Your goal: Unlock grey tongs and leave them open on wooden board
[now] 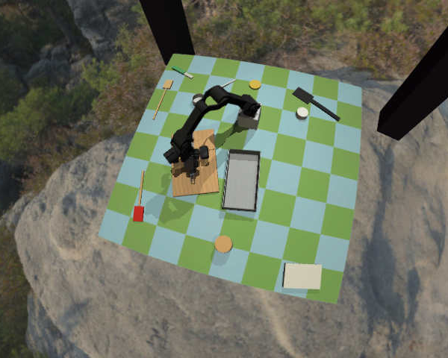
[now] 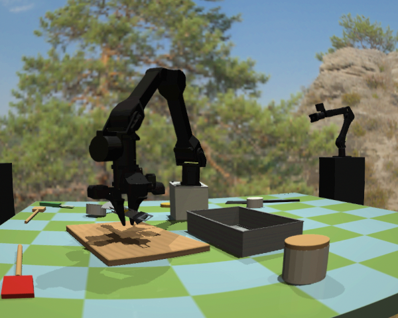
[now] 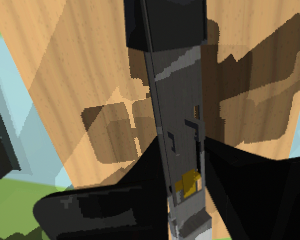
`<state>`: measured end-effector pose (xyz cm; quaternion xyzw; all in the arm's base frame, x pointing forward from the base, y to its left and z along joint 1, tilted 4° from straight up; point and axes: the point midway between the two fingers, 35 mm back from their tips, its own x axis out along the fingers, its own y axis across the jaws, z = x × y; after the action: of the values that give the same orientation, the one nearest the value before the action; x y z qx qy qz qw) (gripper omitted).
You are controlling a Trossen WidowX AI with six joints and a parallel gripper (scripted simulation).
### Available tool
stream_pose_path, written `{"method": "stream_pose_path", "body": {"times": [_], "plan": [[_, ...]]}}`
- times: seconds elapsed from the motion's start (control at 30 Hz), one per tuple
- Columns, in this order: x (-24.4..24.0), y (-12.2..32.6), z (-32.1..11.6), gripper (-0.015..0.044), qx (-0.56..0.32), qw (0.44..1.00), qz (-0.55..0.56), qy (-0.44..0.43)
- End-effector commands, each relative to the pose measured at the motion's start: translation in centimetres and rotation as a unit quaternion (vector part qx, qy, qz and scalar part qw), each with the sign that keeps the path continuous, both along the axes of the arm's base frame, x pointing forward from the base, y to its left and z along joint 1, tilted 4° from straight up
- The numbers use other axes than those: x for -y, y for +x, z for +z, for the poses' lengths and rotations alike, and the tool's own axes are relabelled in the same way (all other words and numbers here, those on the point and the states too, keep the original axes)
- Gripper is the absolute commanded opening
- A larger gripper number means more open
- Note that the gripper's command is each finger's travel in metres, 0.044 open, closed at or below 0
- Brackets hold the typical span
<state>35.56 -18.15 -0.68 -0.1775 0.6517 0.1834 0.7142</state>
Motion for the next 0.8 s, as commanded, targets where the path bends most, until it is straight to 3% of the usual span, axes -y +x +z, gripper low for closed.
{"method": "stream_pose_path", "body": {"times": [0.0, 0.47, 0.77], "plan": [[0.0, 0.0, 0.0, 0.0060, 0.000, 1.000, 0.000, 0.000], [0.0, 0.0, 0.0, 0.0428, 0.000, 1.000, 0.000, 0.000], [-3.2, -1.1, 3.3, 0.0440, 0.002, 1.000, -0.001, 0.001]]}}
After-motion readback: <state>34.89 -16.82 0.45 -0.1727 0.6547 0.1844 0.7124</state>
